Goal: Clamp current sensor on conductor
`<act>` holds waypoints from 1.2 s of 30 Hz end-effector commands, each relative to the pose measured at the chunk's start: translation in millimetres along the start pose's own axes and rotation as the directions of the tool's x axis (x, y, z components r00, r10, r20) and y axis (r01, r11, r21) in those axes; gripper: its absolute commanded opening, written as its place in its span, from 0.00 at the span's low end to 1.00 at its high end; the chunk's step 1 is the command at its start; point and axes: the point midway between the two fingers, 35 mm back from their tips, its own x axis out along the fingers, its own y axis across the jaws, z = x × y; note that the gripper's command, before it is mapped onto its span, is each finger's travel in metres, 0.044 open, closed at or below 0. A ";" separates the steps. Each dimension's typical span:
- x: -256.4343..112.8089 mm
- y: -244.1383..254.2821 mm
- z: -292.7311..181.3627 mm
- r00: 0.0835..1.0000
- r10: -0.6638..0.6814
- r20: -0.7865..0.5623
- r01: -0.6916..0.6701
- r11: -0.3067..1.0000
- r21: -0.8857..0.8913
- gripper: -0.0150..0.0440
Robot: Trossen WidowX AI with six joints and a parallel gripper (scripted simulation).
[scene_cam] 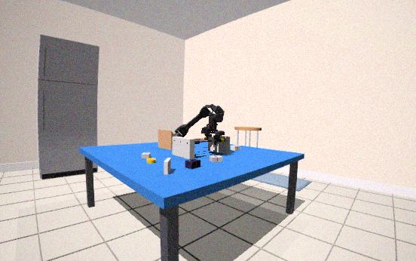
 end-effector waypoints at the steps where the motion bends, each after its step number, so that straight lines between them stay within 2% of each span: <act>1: 0.0 -0.1 -0.1 1.000 -0.001 0.000 0.001 1.000 0.000 0.72; 5: 0.0 -0.1 -0.1 1.000 -0.001 0.000 0.001 1.000 0.000 0.72; 11: 0.0 -0.1 -0.1 1.000 -0.001 0.000 0.001 1.000 0.000 0.99; 12: 0.0 -0.1 -0.1 1.000 -0.001 0.000 0.001 1.000 0.000 1.00; 21: -3.0 -0.5 0.0 1.000 0.006 -0.001 -0.006 1.000 0.000 1.00; 28: -100.3 -28.9 4.0 0.969 0.247 0.001 -0.247 0.969 -0.003 1.00; 34: -102.1 -30.7 2.1 0.968 0.249 0.012 -0.249 0.968 -0.011 1.00; 36: -97.1 -36.6 -12.5 0.971 0.221 0.096 -0.214 0.974 -0.076 1.00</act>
